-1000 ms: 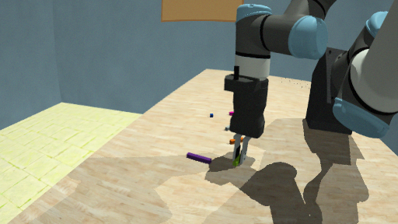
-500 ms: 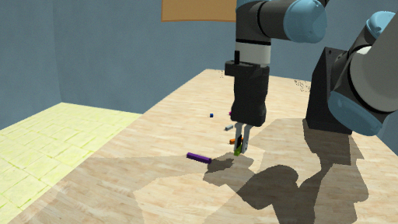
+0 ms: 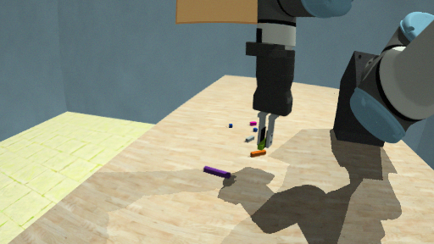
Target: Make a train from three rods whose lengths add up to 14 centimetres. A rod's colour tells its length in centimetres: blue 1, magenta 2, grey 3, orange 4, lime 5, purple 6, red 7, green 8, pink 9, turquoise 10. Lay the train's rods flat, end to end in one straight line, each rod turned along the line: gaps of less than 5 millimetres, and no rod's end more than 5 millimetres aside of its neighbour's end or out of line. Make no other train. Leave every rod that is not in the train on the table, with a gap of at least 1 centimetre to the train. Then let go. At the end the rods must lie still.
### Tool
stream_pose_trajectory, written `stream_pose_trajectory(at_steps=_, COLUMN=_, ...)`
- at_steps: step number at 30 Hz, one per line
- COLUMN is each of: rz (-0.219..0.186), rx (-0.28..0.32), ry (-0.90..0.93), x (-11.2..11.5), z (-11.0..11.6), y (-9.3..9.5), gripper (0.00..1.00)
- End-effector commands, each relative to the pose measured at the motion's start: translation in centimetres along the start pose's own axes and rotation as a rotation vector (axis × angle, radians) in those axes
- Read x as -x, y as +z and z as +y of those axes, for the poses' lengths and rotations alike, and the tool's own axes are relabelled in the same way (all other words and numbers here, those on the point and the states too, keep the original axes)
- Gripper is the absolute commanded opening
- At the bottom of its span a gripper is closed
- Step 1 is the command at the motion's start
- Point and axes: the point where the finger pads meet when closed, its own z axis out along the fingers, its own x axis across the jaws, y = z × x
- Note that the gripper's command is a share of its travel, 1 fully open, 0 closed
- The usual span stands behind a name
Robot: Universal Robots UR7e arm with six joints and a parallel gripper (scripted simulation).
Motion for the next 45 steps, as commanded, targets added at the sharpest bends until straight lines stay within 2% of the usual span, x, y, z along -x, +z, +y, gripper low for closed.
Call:
stream_pose_trajectory(at_steps=1, rz=0.000, rx=0.000, ry=0.000, x=0.0, z=0.0, y=-1.5, gripper=0.24)
stream_pose_trajectory(at_steps=8, rz=0.000, rx=0.000, ry=0.000, x=0.0, z=0.0, y=-2.4, gripper=0.24)
stream_pose_trajectory(at_steps=29, rz=0.000, rx=0.000, ry=0.010, x=-0.7, z=0.4, y=-2.6, gripper=0.24)
stream_pose_trajectory(at_steps=35, rz=0.000, rx=0.000, ry=0.049, x=-3.2, z=2.3, y=-3.0, gripper=0.24)
stream_pose_trajectory(at_steps=43, rz=0.000, rx=0.000, ry=0.125, x=-7.8, z=6.9, y=-3.1, gripper=0.24)
stream_pose_trajectory(at_steps=45, rz=0.000, rx=0.000, ry=0.134, x=-8.3, z=7.4, y=-3.1, gripper=0.24)
